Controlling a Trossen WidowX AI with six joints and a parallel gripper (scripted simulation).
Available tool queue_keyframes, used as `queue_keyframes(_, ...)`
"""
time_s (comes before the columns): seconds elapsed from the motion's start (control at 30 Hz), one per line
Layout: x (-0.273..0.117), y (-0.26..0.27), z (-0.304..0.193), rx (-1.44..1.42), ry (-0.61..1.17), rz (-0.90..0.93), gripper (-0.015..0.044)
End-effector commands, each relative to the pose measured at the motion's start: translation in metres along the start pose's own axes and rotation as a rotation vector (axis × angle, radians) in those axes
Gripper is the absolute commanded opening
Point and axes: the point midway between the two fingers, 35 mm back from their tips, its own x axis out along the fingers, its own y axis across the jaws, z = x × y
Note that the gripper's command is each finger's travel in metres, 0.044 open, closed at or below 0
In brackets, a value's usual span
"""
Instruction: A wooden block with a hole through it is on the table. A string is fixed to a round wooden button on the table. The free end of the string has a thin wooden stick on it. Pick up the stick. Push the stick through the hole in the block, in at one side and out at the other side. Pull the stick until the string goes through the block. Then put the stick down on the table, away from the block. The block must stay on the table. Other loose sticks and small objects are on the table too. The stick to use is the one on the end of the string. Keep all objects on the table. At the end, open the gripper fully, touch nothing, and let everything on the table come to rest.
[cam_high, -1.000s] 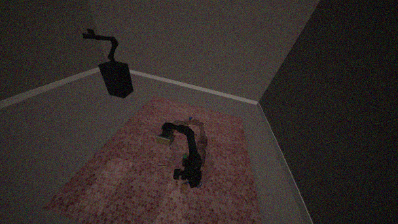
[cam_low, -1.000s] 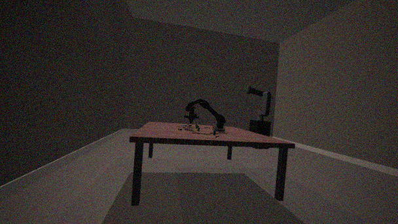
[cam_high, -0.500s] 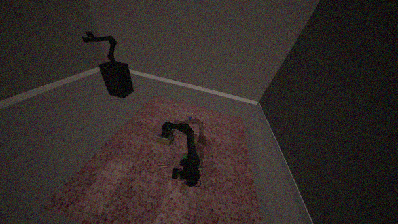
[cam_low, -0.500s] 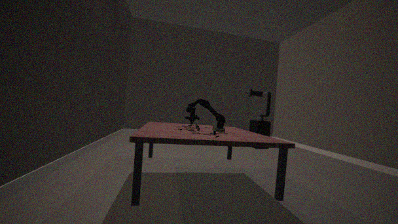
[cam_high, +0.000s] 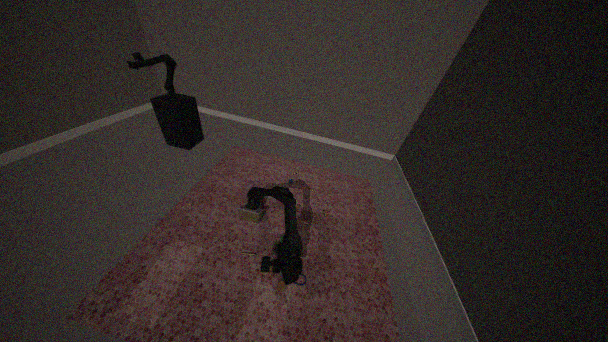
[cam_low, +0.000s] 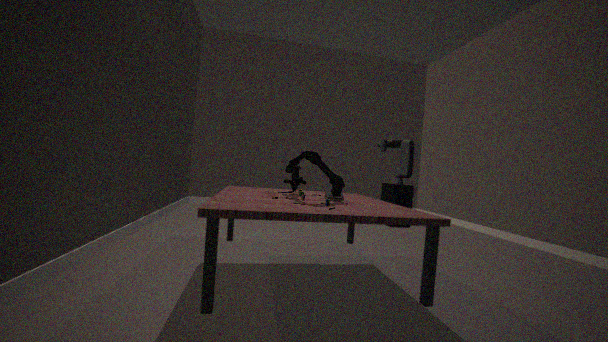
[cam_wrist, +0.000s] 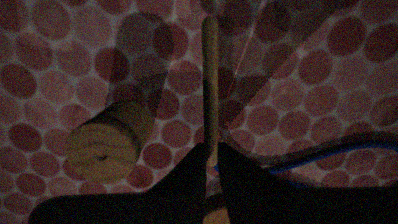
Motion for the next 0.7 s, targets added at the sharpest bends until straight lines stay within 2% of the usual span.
queue_keyframes(0.0, -0.002, -0.001, 0.003, -0.005, 0.007, 0.000, 0.0000)
queue_keyframes(0.67, -0.003, -0.003, 0.026, -0.005, 0.006, 0.000, 0.0000)
